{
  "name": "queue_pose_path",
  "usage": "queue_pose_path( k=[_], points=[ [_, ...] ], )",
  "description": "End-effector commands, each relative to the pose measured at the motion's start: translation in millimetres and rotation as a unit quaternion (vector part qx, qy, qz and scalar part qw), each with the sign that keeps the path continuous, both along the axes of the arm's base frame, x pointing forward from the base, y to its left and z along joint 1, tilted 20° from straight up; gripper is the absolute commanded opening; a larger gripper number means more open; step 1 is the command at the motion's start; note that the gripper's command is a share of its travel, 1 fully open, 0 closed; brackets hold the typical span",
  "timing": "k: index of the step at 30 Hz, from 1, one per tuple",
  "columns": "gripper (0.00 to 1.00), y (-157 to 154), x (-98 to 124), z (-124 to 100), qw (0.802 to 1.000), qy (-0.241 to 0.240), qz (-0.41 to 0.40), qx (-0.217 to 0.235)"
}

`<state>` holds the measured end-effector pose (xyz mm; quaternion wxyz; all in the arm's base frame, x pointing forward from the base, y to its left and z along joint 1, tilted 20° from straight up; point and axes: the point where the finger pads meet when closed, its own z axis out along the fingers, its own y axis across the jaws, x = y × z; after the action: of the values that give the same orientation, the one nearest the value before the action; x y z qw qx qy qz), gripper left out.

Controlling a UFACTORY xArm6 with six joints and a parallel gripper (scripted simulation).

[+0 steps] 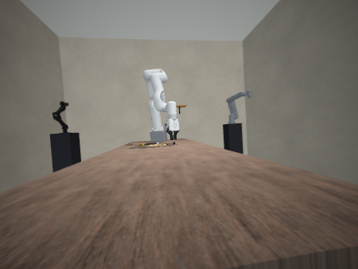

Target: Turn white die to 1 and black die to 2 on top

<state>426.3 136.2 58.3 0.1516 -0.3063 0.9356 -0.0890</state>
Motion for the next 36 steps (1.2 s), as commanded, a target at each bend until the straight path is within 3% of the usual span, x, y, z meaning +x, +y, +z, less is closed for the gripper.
queue_pose_path(
  k=[1, 36],
  points=[
    [0.31, 0.1, 3.2, -4.3, 1.0, -0.002, 0.0, 0.0],
    [0.31, -0.6, 6.1, -11.9, 1.0, -0.002, 0.0, 0.0]
  ],
)
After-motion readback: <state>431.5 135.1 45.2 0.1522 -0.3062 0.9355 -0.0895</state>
